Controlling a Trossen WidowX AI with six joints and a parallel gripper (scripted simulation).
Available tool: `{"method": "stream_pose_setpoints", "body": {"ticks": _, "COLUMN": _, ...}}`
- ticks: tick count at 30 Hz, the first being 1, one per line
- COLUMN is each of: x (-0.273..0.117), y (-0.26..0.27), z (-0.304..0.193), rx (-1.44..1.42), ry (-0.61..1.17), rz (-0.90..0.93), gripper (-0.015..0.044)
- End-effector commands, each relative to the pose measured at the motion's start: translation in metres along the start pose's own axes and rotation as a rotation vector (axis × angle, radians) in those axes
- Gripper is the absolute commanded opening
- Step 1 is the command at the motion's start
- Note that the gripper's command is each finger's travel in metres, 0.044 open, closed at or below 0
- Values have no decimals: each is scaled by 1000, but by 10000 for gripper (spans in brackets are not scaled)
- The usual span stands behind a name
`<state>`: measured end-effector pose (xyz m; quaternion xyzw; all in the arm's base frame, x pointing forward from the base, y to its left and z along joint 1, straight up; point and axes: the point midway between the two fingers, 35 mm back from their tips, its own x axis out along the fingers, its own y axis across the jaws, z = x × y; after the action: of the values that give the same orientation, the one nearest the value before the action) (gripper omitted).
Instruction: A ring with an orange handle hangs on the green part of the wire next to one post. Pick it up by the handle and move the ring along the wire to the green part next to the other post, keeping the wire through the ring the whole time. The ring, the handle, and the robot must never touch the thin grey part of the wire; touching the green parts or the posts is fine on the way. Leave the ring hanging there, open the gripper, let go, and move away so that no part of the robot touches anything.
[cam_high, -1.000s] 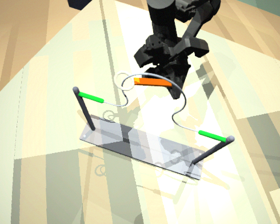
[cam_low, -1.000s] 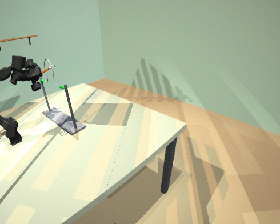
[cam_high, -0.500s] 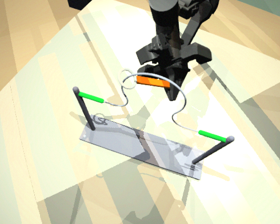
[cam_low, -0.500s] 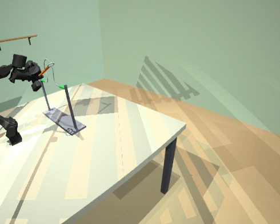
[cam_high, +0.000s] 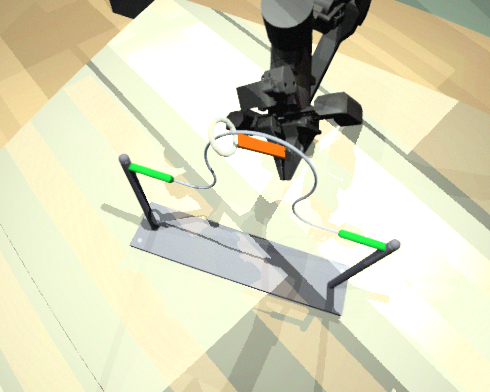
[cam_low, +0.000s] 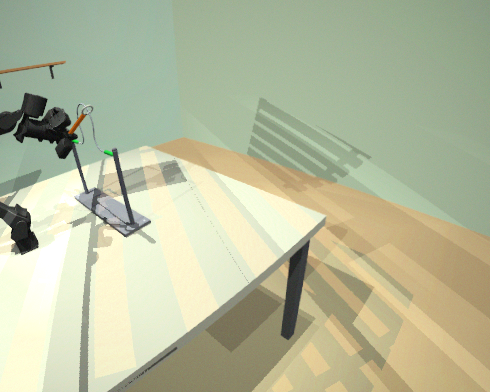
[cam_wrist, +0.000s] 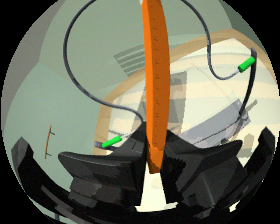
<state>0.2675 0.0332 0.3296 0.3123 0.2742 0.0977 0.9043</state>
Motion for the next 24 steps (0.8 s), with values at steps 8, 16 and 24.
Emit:
{"method": "stream_pose_setpoints", "body": {"ticks": 8, "x": -1, "y": -5, "z": 2, "rx": -149, "ry": -22, "rz": -89, "gripper": -150}}
{"method": "stream_pose_setpoints", "body": {"ticks": 16, "x": -1, "y": -9, "z": 3, "rx": -251, "ry": -35, "rz": -153, "gripper": -150}}
{"method": "stream_pose_setpoints", "body": {"ticks": 24, "x": -1, "y": -14, "z": 5, "rx": -353, "ry": -48, "rz": -215, "gripper": -150}}
